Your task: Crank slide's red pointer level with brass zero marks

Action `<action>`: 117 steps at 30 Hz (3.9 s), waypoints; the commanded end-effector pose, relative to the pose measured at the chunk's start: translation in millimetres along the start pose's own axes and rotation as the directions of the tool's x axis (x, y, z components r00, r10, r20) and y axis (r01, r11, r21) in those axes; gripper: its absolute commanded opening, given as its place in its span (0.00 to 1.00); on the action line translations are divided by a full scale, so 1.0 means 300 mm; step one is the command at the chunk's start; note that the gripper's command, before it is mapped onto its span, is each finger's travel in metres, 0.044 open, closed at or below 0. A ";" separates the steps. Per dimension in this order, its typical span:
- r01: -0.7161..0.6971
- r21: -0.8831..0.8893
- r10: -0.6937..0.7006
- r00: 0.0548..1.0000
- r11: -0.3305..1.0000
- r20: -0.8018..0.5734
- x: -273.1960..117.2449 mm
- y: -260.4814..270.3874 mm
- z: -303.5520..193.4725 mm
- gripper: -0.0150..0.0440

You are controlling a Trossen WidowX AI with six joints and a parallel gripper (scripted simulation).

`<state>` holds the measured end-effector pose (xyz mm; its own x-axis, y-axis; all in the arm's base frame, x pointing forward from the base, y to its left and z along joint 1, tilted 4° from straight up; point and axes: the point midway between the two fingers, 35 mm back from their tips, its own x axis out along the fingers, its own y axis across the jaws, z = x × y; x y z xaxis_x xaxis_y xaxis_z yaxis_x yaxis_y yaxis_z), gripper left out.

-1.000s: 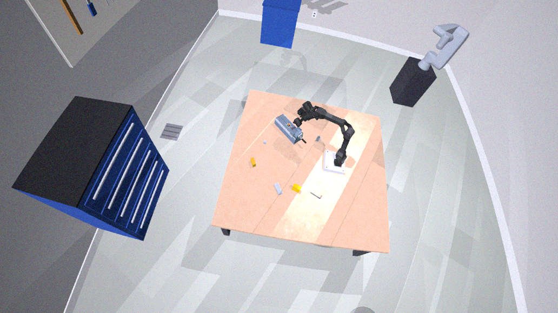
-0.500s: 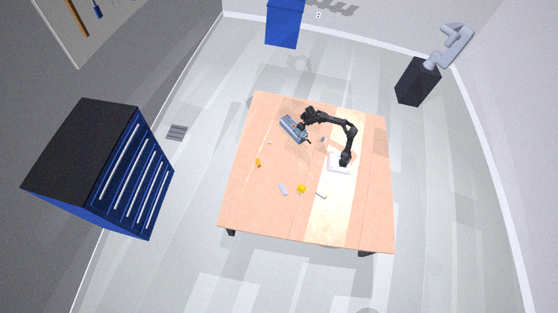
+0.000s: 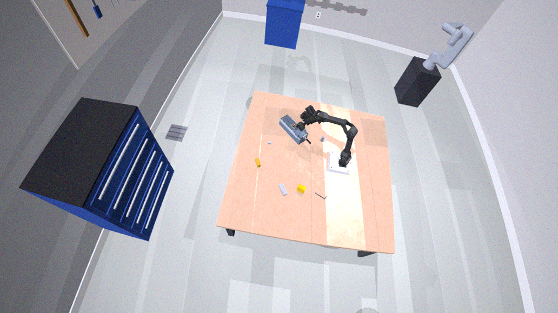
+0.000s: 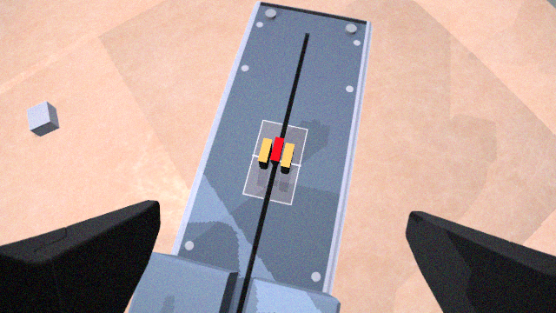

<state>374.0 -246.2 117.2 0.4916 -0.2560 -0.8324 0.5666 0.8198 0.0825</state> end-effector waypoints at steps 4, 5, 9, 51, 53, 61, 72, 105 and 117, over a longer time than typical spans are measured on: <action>-0.002 -0.002 0.002 1.000 1.000 0.002 -0.069 0.008 0.056 1.00; -0.002 -0.002 0.002 1.000 1.000 0.002 -0.086 0.009 0.067 1.00; 0.000 0.000 0.000 1.000 1.000 0.000 -0.133 0.013 0.096 1.00; 0.177 0.118 -0.194 0.969 0.977 0.156 -0.217 0.121 -0.327 1.00; 0.177 0.118 -0.194 0.969 0.977 0.156 -0.193 0.119 -0.345 1.00; 0.177 0.118 -0.194 0.969 0.977 0.155 -0.106 0.106 -0.425 1.00; 0.177 0.118 -0.194 0.969 0.977 0.155 -0.061 0.102 -0.458 1.00; 0.177 0.118 -0.194 0.969 0.977 0.155 0.070 0.087 -0.559 1.00; 0.177 0.118 -0.194 0.969 0.977 0.155 0.070 0.087 -0.559 0.47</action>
<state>288.1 -143.8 9.7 0.4683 -0.4829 -0.7399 0.7149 0.6992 -0.0039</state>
